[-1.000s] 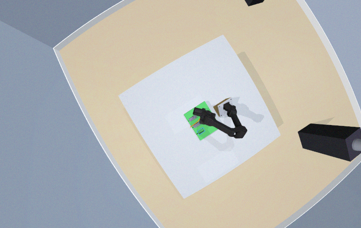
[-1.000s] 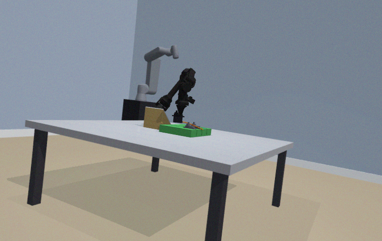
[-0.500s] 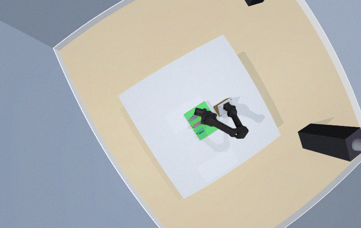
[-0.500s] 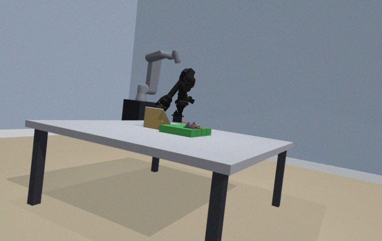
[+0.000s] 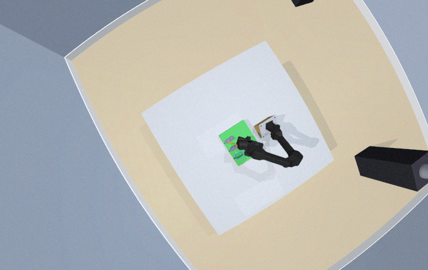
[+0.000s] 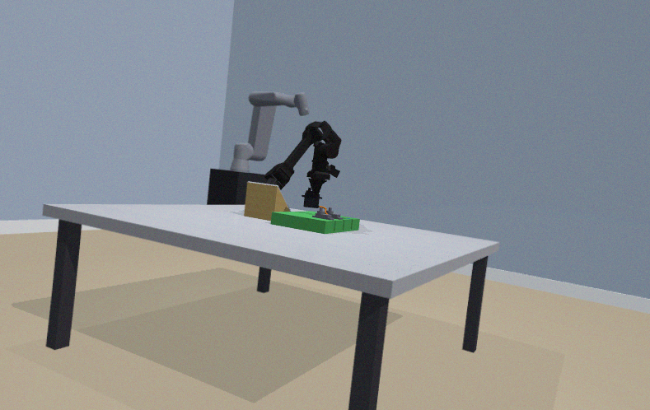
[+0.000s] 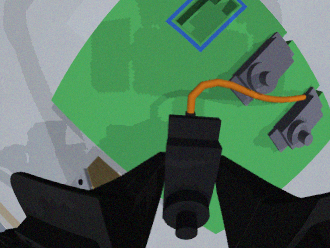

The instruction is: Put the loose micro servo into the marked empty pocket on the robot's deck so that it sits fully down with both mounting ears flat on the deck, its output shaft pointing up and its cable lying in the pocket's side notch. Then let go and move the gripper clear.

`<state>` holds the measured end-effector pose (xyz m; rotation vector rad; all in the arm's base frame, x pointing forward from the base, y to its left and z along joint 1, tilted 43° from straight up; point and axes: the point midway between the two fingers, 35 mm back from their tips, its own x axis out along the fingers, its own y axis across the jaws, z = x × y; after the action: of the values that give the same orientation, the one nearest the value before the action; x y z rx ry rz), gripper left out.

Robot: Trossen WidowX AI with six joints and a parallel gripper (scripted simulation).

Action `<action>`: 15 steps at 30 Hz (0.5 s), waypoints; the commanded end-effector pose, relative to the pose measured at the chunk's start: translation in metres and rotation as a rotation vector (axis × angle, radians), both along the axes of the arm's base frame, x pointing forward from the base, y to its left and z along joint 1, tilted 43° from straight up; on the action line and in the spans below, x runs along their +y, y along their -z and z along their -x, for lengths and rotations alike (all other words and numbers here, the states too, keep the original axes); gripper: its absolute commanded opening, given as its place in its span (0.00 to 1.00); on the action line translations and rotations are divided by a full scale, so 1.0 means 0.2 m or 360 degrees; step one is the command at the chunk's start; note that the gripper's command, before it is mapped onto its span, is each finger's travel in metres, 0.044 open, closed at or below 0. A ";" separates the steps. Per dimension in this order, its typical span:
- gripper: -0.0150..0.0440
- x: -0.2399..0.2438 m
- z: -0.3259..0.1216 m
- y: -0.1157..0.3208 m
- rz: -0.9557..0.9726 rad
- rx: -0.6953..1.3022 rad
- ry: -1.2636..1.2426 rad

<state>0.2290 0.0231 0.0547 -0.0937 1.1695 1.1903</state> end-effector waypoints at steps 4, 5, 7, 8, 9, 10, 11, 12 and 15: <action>0.25 0.14 0.03 -0.13 -0.0008 -0.0001 0.0009; 0.25 0.15 0.04 -0.15 -0.0009 0.0000 0.0009; 0.25 0.19 0.04 -0.18 -0.0010 0.0000 0.0009; 0.25 0.21 0.05 -0.20 -0.0010 0.0000 0.0009; 0.25 0.22 0.05 -0.21 -0.0011 0.0000 0.0009; 0.25 0.22 0.05 -0.21 -0.0011 0.0000 0.0009; 0.25 0.22 0.05 -0.21 -0.0011 0.0000 0.0009; 0.25 0.22 0.05 -0.21 -0.0011 0.0000 0.0009; 0.25 0.22 0.05 -0.21 -0.0006 0.0034 0.0047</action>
<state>0.2198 0.0653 0.0934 -0.0839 1.1723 1.1886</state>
